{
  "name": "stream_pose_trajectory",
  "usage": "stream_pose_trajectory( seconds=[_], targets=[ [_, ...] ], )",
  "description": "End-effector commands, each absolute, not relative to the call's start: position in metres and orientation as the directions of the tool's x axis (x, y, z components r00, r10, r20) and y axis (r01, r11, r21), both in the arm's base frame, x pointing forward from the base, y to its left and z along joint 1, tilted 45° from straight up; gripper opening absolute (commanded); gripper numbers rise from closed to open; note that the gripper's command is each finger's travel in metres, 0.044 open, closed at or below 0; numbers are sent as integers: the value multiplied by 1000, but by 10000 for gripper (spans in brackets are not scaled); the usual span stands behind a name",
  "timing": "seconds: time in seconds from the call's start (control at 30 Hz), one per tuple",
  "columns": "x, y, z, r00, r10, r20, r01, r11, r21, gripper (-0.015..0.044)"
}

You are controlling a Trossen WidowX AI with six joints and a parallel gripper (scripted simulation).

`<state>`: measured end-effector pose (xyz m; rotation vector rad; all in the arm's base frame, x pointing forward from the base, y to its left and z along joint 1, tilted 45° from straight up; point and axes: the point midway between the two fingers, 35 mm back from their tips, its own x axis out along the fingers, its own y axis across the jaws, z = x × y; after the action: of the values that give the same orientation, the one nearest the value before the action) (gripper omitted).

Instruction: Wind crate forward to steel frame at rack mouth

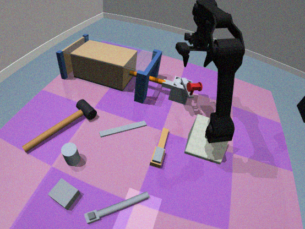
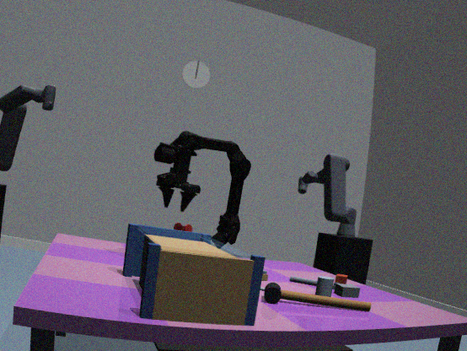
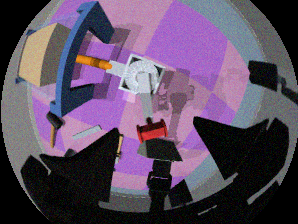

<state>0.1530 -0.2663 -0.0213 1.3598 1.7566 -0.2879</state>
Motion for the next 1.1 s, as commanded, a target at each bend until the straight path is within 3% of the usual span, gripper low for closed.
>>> stream_pose_trajectory(
  seconds=[0.0,1.07],
  targets=[
    [158,-268,-20,14,686,-727,869,351,348,440],
    [159,-188,-104,16,687,-726,868,352,352,440]
  ],
)
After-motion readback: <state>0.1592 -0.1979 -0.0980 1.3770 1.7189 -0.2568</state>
